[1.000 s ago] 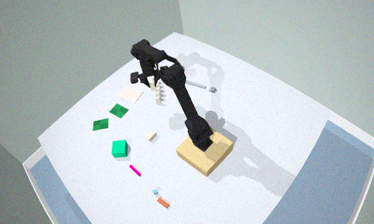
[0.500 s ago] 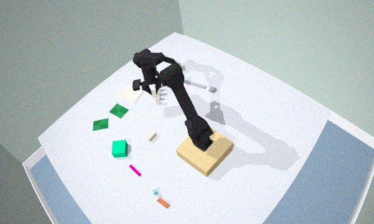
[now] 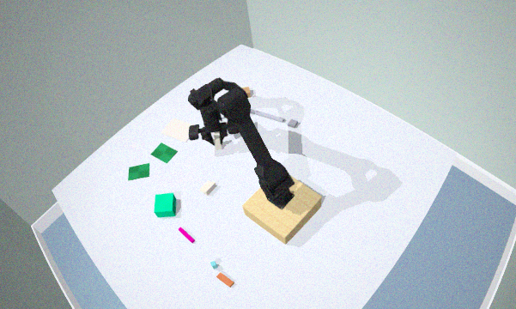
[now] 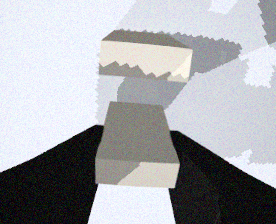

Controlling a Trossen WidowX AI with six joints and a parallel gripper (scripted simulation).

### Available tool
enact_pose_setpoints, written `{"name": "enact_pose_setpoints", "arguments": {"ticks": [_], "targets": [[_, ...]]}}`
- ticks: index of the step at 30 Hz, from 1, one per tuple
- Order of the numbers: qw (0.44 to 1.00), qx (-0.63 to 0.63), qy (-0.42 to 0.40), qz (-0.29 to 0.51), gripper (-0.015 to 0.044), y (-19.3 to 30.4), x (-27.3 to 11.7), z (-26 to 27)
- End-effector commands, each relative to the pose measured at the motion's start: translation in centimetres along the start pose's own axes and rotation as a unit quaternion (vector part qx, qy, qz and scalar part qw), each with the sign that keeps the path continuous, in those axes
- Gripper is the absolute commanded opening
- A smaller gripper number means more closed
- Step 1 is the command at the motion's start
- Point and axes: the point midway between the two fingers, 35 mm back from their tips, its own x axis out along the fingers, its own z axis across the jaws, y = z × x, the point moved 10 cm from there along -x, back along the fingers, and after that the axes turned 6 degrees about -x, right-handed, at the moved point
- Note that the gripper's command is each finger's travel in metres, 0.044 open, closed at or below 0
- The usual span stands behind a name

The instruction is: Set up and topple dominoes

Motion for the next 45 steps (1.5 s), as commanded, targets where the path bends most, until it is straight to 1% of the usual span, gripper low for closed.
{"name": "enact_pose_setpoints", "arguments": {"ticks": [1,8,20,21,24,25,31,33,39,41,45], "targets": [[1.000,0.002,-0.002,-0.002,0.0107,0.1,0.2,0.0],[1.000,0.002,-0.002,-0.002,0.0107,0.1,0.2,0.0],[1.000,0.002,-0.002,-0.002,0.0422,0.1,0.2,0.0],[1.000,0.002,-0.002,-0.002,0.0440,0.1,0.2,0.0],[1.000,0.002,-0.002,-0.002,0.0440,0.0,0.0,0.0],[1.000,0.002,-0.002,-0.002,0.0440,-0.1,-0.8,0.1],[1.000,0.000,-0.001,-0.002,0.0440,-0.3,-10.4,0.1],[1.000,0.000,-0.001,-0.002,0.0440,0.1,-12.5,0.0],[1.000,0.000,-0.001,-0.002,0.0440,0.1,-12.8,-0.1],[1.000,-0.021,-0.001,-0.002,0.0387,0.7,-12.4,0.4],[0.990,-0.143,-0.002,-0.001,0.0282,4.5,-10.1,2.6]]}}
